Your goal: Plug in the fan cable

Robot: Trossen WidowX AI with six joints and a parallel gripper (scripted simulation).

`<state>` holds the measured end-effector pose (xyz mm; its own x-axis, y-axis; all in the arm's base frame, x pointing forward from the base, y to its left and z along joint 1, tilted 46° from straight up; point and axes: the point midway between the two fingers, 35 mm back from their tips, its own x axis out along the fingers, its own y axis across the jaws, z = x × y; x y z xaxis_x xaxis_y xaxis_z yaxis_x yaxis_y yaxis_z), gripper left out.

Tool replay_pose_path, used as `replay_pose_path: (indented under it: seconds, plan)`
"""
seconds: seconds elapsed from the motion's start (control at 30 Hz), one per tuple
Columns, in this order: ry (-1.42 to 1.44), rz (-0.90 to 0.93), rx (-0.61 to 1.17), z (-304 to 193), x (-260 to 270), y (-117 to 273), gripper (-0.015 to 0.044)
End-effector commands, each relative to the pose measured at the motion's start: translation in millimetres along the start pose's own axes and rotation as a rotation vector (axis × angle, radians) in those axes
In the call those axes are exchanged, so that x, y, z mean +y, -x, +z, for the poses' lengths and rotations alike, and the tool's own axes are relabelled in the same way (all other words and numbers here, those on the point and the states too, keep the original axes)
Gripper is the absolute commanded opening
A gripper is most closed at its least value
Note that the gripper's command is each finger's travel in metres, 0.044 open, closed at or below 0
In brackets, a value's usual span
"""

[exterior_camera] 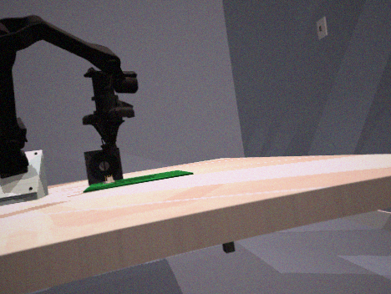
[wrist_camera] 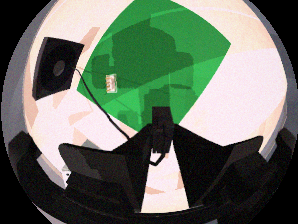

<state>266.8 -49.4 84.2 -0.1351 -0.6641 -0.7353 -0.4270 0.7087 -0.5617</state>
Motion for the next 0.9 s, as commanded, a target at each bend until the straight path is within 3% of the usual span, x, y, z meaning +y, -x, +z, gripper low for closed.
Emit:
replay_pose_path:
  seconds: [0.0, 0.87]
  plan:
    - [-0.004, 0.045, -0.024, -2.5, 1.5, -4.4, 0.0000]
    - [-0.044, 0.341, -0.266, -10.1, 17.1, -33.5, 0.0000]
